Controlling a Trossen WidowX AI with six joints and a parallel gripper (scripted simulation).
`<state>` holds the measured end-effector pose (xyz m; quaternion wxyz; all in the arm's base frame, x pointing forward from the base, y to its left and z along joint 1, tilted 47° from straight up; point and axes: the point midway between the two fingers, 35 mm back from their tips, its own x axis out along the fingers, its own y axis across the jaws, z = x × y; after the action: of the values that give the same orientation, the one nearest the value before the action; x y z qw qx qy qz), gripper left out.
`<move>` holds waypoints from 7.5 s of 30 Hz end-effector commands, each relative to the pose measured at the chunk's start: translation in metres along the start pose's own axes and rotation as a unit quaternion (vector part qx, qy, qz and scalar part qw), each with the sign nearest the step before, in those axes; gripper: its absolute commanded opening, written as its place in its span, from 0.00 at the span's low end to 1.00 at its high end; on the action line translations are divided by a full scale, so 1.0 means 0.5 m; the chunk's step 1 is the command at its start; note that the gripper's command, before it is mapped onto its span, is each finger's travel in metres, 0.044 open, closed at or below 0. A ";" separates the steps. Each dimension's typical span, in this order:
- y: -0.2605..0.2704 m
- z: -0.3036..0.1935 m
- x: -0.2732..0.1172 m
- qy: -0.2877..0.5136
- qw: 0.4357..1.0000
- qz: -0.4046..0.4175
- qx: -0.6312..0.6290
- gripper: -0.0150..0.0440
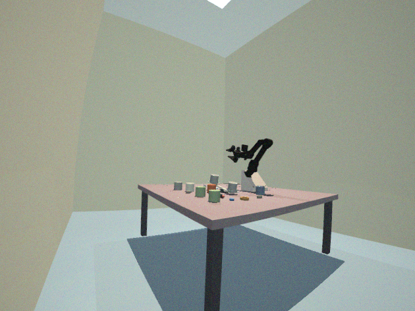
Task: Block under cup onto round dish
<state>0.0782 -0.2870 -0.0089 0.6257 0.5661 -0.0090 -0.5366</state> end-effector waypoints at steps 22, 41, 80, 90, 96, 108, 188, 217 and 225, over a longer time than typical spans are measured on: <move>0.041 -0.172 -0.015 0.245 0.940 0.036 -0.235 1.00; 0.099 -0.310 -0.129 0.435 0.794 0.165 -0.393 1.00; 0.236 -0.474 -0.317 0.541 0.426 0.427 -0.586 1.00; 0.266 -0.545 -0.343 0.526 0.278 0.487 -0.640 1.00; 0.278 -0.592 -0.367 0.509 0.185 0.522 -0.659 1.00; 0.289 -0.692 -0.431 0.459 -0.004 0.587 -0.667 1.00; 0.192 -0.853 -0.499 0.418 -0.120 0.622 -0.651 0.31; 0.245 -0.810 -0.482 0.417 -0.121 0.619 -0.655 0.25; 0.260 -0.796 -0.478 0.417 -0.121 0.618 -0.655 0.25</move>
<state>0.3037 0.1314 0.0785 -0.6258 0.2548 -0.2690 -0.6863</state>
